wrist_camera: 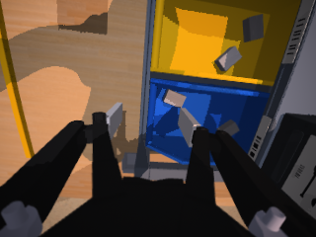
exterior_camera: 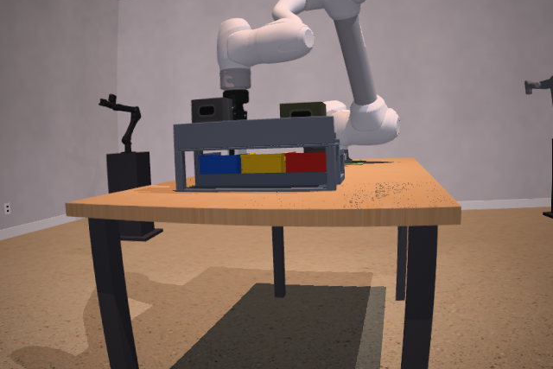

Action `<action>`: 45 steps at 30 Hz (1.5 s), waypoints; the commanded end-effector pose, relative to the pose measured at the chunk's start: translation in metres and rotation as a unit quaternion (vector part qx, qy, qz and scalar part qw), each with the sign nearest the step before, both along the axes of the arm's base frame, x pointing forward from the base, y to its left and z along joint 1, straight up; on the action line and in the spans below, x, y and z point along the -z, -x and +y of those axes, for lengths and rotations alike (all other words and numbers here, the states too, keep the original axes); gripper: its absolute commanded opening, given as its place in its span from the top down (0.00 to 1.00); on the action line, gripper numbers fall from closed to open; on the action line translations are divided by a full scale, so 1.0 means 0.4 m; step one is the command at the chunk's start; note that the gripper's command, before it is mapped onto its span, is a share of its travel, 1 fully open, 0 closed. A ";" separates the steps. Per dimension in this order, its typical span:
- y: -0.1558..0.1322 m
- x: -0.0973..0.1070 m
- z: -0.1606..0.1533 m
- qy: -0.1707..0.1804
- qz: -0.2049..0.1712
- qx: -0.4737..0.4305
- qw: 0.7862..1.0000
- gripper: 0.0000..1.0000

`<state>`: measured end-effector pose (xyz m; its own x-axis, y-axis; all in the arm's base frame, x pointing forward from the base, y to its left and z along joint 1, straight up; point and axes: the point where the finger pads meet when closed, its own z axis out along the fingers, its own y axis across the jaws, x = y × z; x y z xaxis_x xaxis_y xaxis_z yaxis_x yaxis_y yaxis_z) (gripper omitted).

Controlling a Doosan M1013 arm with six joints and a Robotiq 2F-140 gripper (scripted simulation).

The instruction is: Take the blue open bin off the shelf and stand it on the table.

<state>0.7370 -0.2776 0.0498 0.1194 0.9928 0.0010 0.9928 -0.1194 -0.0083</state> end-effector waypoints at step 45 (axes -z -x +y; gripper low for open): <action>0.000 -0.001 0.000 0.000 0.000 0.000 1.000 1.00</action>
